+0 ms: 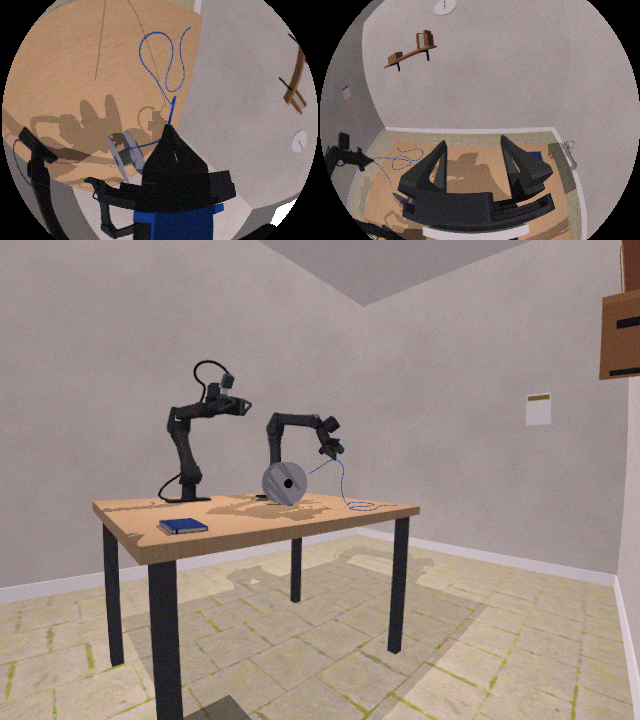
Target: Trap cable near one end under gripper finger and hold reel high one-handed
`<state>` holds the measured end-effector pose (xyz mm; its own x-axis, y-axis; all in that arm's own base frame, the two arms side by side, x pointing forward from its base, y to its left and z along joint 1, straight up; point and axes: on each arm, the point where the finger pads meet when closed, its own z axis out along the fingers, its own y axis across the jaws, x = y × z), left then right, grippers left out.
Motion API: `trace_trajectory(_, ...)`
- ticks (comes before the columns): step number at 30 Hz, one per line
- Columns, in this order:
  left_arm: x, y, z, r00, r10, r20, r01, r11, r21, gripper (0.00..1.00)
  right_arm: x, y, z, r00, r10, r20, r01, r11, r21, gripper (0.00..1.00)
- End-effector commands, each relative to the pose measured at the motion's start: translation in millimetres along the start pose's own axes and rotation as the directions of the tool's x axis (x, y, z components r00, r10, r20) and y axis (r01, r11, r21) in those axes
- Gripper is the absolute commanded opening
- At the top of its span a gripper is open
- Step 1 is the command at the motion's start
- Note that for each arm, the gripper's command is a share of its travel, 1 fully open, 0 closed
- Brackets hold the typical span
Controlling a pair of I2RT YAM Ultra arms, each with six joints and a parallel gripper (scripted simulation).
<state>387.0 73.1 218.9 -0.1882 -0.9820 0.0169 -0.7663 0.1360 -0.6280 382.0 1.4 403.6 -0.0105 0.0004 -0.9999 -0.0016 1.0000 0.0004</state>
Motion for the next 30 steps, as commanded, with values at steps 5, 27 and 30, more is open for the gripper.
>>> trace_trajectory(5,-3.4,-21.5,-19.7,0.999,0.030,0.045,-0.033,0.997,0.067,0.00,4.1,-0.7,3.5,1.000,-0.005,-0.008,0.005,1.000,0.003,0.75)
trace_trajectory(27,-3.4,-21.5,-19.7,0.999,0.030,0.045,-0.033,0.997,0.067,0.00,11.6,26.8,12.6,0.996,-0.068,-0.062,0.060,0.991,-0.116,0.75)
trace_trajectory(30,-3.4,-21.5,-19.7,0.999,0.030,0.045,-0.033,0.997,0.067,0.00,18.1,34.2,15.4,0.993,-0.088,-0.083,0.075,0.986,-0.151,0.75)
